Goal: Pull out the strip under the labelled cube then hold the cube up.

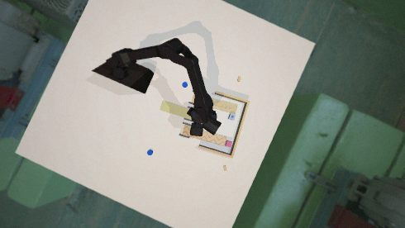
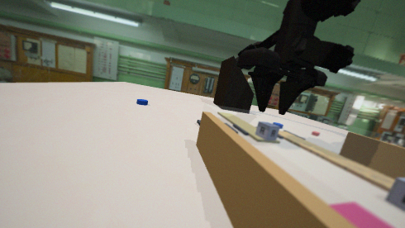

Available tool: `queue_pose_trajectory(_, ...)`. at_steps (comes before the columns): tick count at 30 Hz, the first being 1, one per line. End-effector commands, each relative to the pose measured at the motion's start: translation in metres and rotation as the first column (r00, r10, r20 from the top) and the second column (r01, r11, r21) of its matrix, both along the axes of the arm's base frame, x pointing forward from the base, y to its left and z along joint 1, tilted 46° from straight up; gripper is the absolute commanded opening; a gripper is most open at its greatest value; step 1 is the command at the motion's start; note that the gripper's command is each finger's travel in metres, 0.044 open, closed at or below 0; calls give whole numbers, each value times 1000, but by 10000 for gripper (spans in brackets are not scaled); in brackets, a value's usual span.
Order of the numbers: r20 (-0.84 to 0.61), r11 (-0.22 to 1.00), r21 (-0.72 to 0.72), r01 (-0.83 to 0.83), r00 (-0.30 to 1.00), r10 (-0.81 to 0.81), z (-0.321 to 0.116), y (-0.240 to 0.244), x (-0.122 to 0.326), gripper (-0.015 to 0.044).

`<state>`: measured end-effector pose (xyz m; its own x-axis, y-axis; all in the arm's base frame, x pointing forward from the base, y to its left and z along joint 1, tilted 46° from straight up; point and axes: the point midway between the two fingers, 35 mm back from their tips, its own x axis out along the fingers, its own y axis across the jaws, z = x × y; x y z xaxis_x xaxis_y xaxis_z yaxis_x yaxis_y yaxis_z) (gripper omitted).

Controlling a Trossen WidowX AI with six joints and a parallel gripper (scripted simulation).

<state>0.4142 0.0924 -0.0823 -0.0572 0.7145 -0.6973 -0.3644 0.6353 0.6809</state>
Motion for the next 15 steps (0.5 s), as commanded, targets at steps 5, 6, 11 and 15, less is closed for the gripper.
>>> queue_pose_trajectory(5, -4, 1000, 6, 0, 1000, 0, -9, 10, -1, 250)
queue_pose_trajectory(6, -4, 1000, 6, 0, 1000, 0, -10, 12, -1, 250)
queue_pose_trajectory(11, -4, 1000, 6, 0, 1000, 0, -15, 18, -1, 250)
queue_pose_trajectory(15, -4, 1000, 7, 0, 1000, 0, -20, 22, -2, 250)
